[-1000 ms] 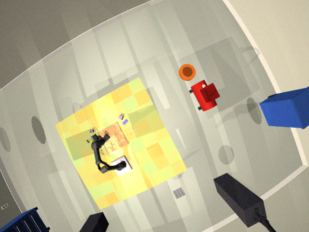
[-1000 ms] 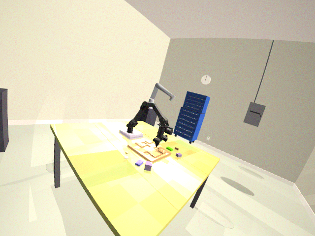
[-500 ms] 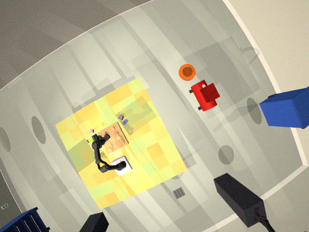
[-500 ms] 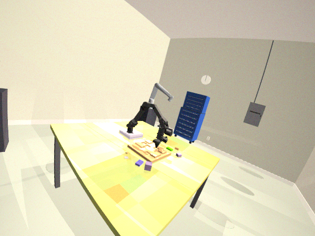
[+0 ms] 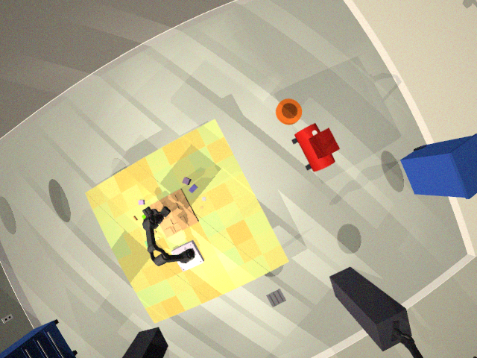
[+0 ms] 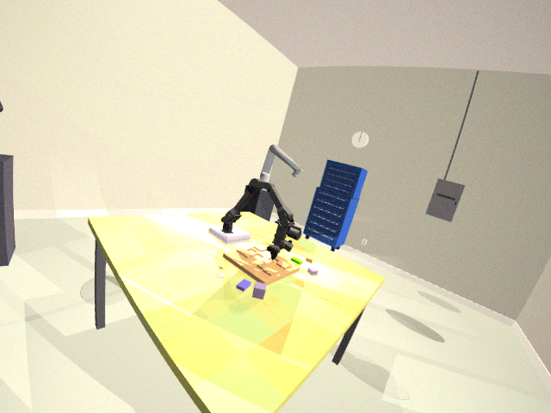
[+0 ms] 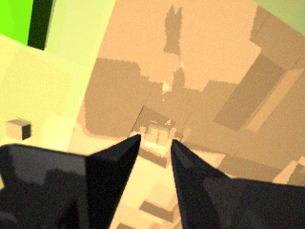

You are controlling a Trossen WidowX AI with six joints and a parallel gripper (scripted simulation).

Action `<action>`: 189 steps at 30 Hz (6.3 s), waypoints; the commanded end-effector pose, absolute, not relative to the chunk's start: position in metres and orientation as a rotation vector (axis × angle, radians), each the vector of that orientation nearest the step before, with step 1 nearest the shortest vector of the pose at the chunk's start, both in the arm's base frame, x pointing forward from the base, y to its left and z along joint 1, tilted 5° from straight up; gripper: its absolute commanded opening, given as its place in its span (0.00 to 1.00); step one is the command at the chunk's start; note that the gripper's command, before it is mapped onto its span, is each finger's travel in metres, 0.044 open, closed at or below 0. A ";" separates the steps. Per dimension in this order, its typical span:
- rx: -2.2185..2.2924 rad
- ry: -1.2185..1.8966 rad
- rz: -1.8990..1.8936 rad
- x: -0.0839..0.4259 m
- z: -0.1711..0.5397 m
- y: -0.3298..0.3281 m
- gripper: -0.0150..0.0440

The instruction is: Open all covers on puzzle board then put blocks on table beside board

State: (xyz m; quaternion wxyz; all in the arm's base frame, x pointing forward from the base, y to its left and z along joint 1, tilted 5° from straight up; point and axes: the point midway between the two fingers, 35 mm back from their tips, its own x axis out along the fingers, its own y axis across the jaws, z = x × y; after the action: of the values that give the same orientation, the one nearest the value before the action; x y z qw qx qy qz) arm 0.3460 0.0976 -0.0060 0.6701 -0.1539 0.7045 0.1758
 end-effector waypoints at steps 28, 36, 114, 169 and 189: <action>-0.347 1.586 0.397 0.346 -0.011 0.098 0.39; -0.346 1.587 0.397 0.348 -0.001 0.098 0.39; -0.353 1.582 0.387 0.351 0.081 -0.026 0.39; -0.362 1.602 0.379 0.251 0.082 -0.213 0.39; -0.362 1.602 0.379 0.250 0.057 -0.217 0.39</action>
State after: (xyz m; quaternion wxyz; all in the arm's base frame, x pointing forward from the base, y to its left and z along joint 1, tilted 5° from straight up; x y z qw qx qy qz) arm 0.2511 -0.2165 0.0636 0.6674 -0.1587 0.7084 0.1661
